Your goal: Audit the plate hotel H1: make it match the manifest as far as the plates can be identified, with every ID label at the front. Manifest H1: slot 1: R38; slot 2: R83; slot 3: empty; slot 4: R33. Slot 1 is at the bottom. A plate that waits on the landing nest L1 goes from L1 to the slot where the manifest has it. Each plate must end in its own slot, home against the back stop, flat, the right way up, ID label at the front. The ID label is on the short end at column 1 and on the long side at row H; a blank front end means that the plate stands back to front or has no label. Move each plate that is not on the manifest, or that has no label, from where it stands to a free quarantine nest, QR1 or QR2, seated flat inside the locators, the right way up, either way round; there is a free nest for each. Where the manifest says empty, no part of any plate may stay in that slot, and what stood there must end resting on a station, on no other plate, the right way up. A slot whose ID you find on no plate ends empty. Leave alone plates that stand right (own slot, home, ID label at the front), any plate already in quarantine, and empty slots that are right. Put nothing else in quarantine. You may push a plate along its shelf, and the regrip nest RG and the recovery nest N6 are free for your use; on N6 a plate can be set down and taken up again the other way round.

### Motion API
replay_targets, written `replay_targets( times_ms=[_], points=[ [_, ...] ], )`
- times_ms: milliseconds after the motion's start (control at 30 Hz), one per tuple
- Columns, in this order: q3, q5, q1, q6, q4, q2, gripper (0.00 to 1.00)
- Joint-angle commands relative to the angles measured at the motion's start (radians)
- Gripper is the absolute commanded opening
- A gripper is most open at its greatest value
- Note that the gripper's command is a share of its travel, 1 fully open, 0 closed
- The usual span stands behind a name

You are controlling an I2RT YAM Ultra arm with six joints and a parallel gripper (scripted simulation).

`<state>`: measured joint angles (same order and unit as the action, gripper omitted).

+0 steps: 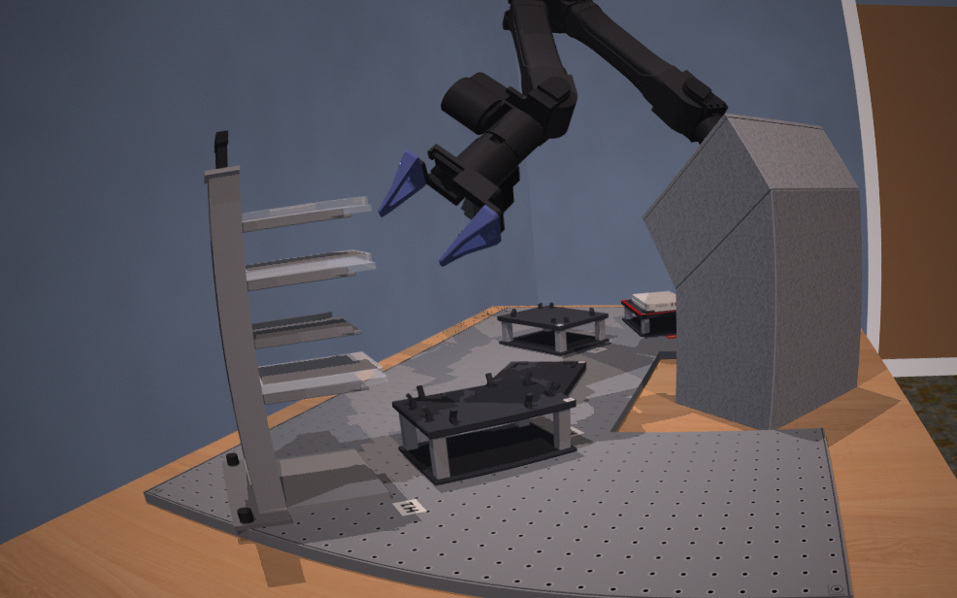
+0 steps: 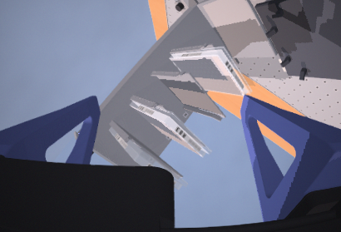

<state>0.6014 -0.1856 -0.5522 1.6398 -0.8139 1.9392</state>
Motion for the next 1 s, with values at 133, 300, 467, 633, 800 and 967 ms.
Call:
replay_targets(
  times_ms=[133, 300, 467, 633, 800, 967],
  points=[
    [0.003, 0.002, -0.008, -0.004, 0.011, -0.004, 1.00],
    [0.003, 0.002, -0.008, -0.004, 0.011, -0.004, 1.00],
    [0.003, 0.002, -0.008, -0.004, 0.011, -0.004, 1.00],
    [0.027, -0.019, 0.022, -0.075, 0.068, -0.052, 0.00],
    [0.037, -0.043, 0.047, -0.188, 0.166, -0.096, 0.00],
    [0.046, -0.057, 0.065, -0.260, 0.236, -0.123, 0.00]
  ],
)
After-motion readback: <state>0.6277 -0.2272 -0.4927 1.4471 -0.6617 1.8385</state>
